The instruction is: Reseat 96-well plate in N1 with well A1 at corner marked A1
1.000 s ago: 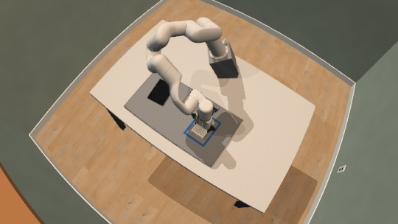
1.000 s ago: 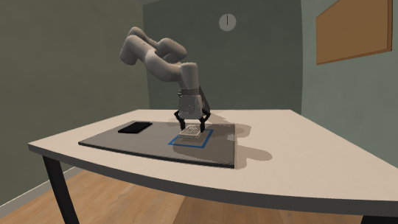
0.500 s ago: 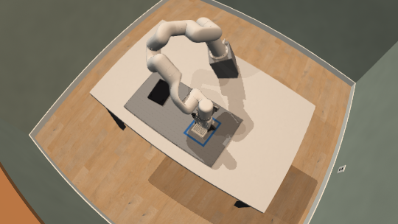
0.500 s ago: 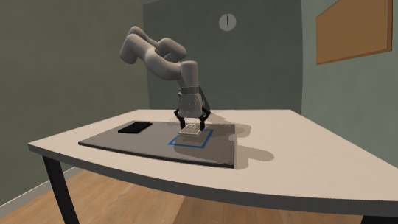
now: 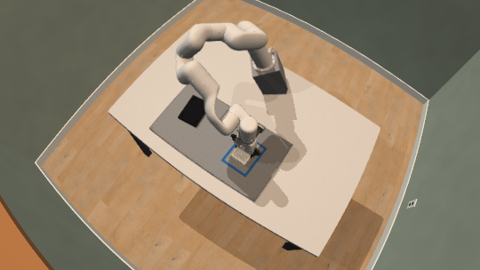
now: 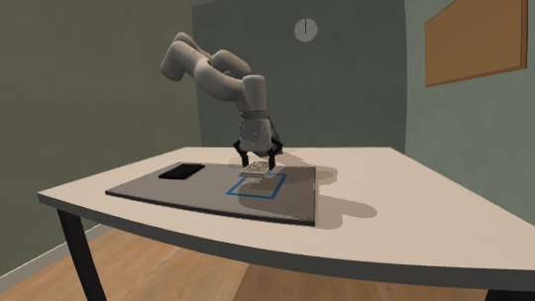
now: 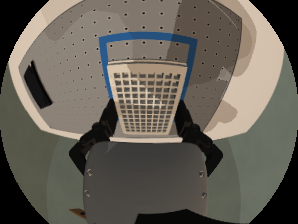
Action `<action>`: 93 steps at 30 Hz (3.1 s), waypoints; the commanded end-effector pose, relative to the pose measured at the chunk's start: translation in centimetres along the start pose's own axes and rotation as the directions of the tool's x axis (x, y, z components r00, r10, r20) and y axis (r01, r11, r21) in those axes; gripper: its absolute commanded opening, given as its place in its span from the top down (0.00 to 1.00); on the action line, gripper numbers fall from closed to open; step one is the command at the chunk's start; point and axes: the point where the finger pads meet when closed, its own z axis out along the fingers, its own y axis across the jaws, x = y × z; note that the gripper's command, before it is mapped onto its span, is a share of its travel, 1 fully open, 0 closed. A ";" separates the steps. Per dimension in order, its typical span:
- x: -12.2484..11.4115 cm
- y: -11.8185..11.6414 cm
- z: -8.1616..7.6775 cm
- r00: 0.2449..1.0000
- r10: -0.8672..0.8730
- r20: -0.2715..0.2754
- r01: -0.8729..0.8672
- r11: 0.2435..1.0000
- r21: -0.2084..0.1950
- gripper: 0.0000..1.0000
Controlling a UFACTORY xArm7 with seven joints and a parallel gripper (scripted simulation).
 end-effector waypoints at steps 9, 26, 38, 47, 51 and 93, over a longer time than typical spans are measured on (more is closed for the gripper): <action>-0.1 0.1 -2.0 1.000 -0.001 0.003 0.001 1.000 -0.002 1.00; -0.1 0.1 -3.6 1.000 -0.001 0.003 0.001 1.000 -0.002 1.00; 0.1 -1.6 -3.7 0.986 0.165 0.002 -0.165 0.986 -0.003 1.00; 0.4 -3.9 -3.7 0.921 0.389 0.002 -0.389 0.921 -0.003 1.00; 0.5 -5.2 -3.8 0.862 0.508 0.001 -0.508 0.862 -0.003 1.00; 1.9 -17.2 -4.1 -0.161 0.987 -0.001 -0.987 -0.161 -0.002 1.00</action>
